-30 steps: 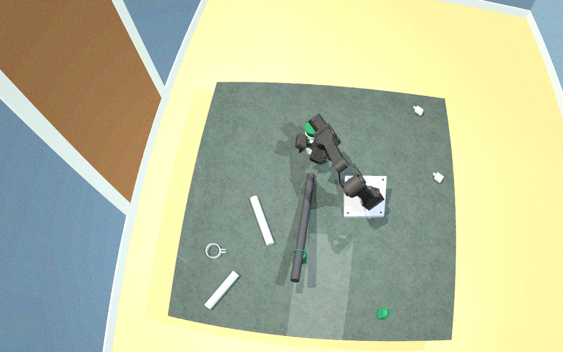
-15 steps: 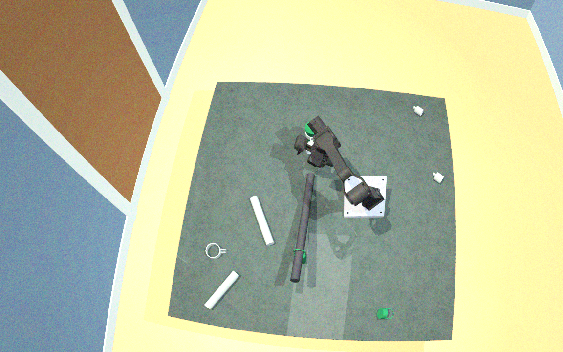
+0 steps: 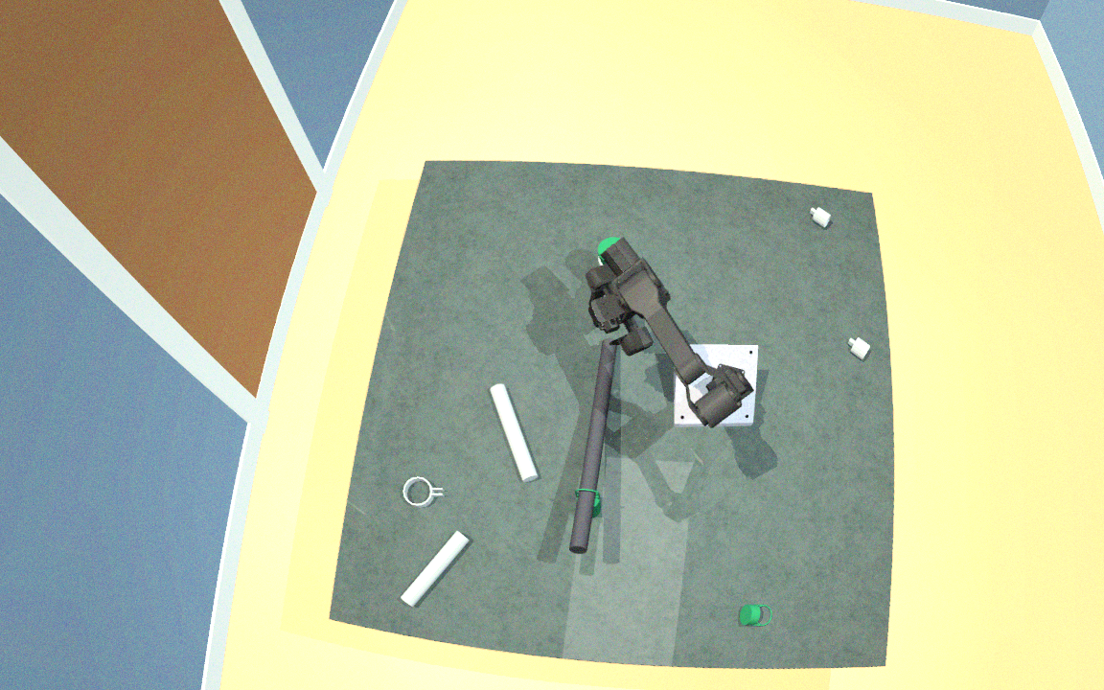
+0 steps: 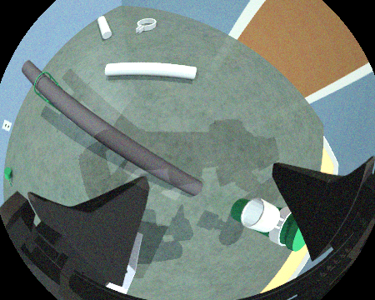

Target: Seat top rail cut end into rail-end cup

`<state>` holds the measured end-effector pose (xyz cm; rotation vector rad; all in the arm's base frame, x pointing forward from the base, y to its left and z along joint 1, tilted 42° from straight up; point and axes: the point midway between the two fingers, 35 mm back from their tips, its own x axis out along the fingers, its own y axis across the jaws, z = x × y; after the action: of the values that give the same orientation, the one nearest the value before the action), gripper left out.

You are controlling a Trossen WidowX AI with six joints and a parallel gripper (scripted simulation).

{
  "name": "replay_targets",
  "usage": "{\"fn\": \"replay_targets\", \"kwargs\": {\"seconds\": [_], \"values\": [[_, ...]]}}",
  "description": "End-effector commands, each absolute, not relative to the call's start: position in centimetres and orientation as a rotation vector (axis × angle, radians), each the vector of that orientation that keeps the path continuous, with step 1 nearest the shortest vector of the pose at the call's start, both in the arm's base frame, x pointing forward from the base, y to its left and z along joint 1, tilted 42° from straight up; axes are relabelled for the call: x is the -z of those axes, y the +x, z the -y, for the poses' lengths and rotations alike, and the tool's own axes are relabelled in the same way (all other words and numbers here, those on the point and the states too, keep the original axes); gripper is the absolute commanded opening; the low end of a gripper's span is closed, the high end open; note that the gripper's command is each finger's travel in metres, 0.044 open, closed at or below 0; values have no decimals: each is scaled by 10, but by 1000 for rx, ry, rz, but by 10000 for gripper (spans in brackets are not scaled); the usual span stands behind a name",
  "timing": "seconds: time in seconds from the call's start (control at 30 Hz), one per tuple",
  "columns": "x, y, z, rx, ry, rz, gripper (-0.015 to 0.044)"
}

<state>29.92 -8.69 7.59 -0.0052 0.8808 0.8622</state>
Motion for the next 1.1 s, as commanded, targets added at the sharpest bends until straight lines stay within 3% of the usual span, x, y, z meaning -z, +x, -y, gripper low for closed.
{"fn": "replay_targets", "kwargs": {"seconds": [0.0,0.63,1.07], "values": [[-143,291,73,-571,531,-1093,440],[-137,293,64,-505,658,-1187,440],[-82,300,-3,366,1394,-1796,440]]}}
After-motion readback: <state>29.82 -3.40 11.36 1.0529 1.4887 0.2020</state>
